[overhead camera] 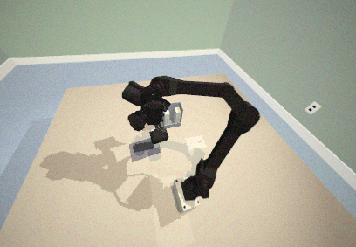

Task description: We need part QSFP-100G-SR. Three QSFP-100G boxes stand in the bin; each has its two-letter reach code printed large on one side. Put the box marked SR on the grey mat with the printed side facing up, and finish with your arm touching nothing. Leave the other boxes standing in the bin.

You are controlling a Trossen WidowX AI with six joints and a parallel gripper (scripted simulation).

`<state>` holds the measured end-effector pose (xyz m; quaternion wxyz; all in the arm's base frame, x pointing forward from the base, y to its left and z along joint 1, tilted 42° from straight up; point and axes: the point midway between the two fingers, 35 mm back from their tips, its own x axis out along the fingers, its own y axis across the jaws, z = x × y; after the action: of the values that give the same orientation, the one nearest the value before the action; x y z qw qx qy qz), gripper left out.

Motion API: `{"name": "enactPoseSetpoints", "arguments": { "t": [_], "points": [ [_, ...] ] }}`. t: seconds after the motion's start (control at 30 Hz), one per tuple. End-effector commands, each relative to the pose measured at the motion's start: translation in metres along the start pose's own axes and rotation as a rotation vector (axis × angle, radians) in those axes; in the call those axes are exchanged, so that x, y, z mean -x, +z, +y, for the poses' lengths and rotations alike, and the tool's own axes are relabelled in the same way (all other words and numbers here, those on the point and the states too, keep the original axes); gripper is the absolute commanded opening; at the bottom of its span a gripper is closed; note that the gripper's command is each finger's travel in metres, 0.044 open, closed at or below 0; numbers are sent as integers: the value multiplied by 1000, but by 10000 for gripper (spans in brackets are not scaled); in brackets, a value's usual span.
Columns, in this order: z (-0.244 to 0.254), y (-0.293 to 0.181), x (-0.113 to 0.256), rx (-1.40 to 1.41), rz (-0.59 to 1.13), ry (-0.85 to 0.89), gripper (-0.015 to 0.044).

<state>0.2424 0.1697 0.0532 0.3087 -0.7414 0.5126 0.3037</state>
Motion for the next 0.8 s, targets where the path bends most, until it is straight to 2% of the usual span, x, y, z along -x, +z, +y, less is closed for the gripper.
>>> {"name": "enactPoseSetpoints", "arguments": {
  "t": [0.0,0.03,0.13,0.53,0.77],
  "points": [
    [-3,0,14,-5,-5,-2,421],
    [-3,0,15,-5,-5,-3,440],
    [-3,-1,16,-19,-20,3,440],
    [-5,-10,14,-262,-288,75,440],
    [-5,-10,14,-275,-303,78,440]
  ]
}}
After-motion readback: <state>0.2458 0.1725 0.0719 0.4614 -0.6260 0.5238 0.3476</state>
